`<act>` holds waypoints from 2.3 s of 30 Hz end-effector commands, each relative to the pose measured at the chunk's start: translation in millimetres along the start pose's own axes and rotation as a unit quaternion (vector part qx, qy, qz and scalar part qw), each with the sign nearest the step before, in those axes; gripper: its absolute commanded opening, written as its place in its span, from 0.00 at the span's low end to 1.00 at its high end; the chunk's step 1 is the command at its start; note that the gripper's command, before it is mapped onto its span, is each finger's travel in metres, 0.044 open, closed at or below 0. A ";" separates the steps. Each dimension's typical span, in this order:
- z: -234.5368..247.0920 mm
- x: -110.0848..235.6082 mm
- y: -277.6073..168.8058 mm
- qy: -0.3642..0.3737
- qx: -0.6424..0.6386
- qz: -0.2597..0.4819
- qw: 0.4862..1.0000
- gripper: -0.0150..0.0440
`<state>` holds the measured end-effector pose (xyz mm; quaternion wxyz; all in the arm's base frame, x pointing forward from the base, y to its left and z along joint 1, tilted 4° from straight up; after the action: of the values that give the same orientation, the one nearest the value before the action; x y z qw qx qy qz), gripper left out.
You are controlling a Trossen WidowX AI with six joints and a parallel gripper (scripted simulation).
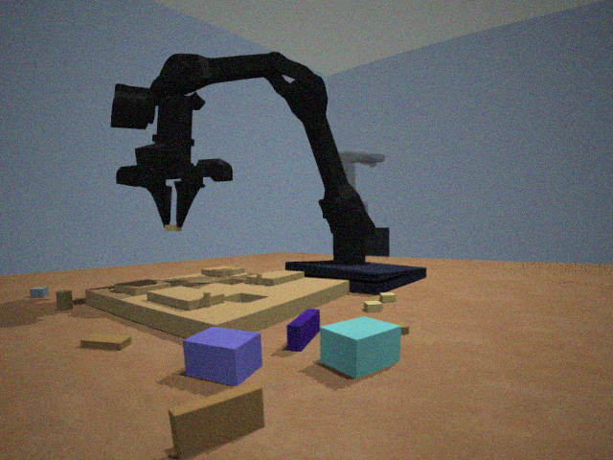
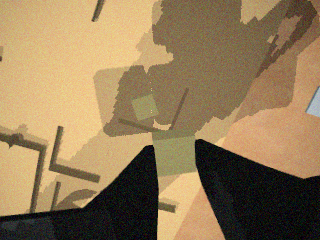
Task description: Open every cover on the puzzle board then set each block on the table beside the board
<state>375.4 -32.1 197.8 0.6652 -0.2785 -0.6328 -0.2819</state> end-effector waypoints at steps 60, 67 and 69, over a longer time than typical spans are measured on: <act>-106.3 -26.2 -134.2 -0.003 0.001 0.008 1.000 0.39; -107.2 -37.7 -134.2 -0.003 0.001 0.008 1.000 0.39; -107.4 -41.0 -134.2 -0.003 0.001 0.008 1.000 0.39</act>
<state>350.8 -201.5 161.1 0.6616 -0.2841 -0.6362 -0.2771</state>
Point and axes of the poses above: the point midway between the two fingers, 35 mm back from their tips, its own x axis back along the fingers, its own z axis across the jaws, y = z × x, the point moved 10 cm from there along x, back along the fingers, and after that the axes turned 3 degrees about -x, right-handed, at the moved point
